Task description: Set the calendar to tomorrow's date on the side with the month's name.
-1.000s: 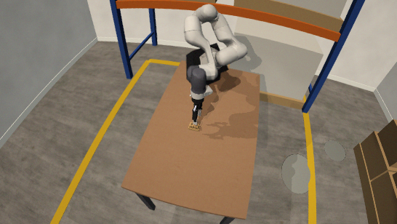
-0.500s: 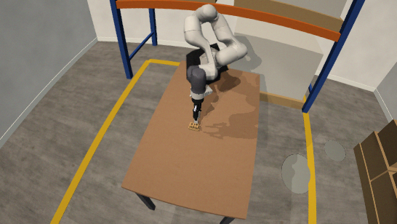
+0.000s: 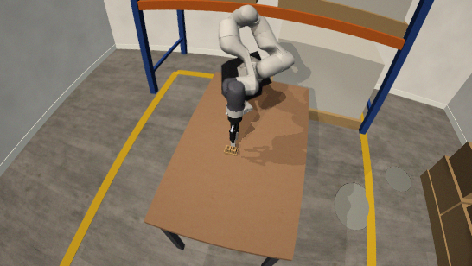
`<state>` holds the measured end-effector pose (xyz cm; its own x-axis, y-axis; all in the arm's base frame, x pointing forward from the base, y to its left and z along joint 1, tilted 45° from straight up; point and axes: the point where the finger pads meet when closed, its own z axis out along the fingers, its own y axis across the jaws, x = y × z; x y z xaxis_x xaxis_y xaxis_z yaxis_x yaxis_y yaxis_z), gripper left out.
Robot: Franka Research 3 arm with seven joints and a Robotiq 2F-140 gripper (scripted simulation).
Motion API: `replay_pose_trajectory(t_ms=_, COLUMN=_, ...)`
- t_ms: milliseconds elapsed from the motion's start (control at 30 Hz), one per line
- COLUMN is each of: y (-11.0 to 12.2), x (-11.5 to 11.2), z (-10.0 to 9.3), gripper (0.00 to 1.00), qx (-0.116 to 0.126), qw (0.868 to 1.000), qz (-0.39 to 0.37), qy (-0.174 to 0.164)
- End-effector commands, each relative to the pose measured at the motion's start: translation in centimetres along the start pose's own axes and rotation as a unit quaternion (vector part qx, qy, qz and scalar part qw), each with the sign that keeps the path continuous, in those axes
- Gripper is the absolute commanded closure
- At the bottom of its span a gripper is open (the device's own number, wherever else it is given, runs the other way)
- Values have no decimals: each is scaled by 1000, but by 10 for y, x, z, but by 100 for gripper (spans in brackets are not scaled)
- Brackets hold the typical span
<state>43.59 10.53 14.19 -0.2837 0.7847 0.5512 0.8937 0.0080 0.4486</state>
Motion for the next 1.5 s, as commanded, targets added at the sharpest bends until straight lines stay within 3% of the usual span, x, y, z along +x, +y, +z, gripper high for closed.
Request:
replay_pose_trajectory(t_ms=0, y=0, x=-1, z=1, gripper=71, qx=1, qw=1000, qz=-4, qy=0)
replay_pose_trajectory(t_ms=400, y=0, x=-1, z=7, gripper=71, qx=1, qw=1000, qz=-4, qy=0)
replay_pose_trajectory(t_ms=1467, y=-1, x=-2, z=45, gripper=71, qx=1, qw=1000, qz=-4, qy=0)
